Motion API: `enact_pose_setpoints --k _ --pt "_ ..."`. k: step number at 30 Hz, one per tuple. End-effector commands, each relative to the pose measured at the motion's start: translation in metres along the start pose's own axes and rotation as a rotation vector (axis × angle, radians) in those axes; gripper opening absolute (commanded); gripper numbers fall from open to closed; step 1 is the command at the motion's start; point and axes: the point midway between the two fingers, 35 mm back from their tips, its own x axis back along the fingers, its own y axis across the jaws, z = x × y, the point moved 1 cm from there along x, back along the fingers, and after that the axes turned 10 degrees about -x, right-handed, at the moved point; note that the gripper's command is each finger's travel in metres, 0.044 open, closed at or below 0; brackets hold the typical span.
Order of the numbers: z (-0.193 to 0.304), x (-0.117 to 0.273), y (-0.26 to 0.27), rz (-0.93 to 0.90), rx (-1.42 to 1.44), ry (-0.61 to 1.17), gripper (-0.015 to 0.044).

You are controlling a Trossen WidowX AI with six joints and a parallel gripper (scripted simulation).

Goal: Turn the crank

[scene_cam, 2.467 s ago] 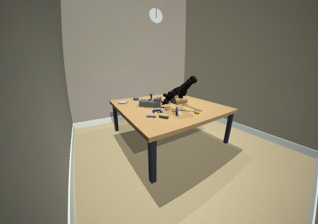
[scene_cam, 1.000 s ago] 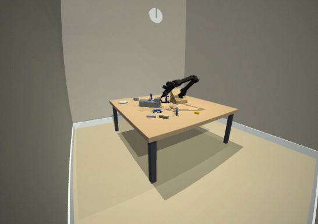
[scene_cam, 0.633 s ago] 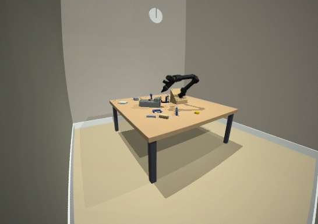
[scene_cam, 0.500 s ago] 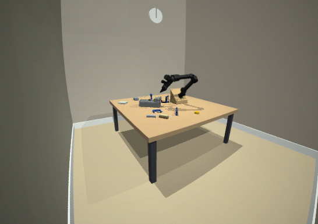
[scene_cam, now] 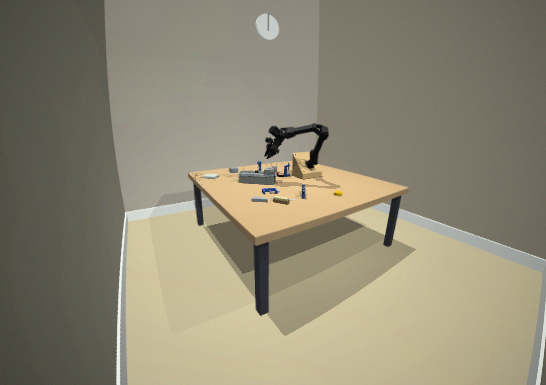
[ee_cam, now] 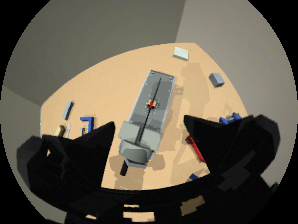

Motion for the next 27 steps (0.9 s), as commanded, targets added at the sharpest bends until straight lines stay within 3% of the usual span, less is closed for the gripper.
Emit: enact_pose_setpoints --k 1,7,18,27 --pt "-0.015 -0.005 -0.011 -0.085 0.093 -0.001 0.044" --pt "-0.033 -0.01 -0.028 -0.21 0.224 -0.02 0.044" --pt "-0.001 -0.052 -0.034 -0.216 0.227 -0.021 0.044" --pt "-0.001 -0.052 -0.034 -0.216 0.227 -0.021 0.044"
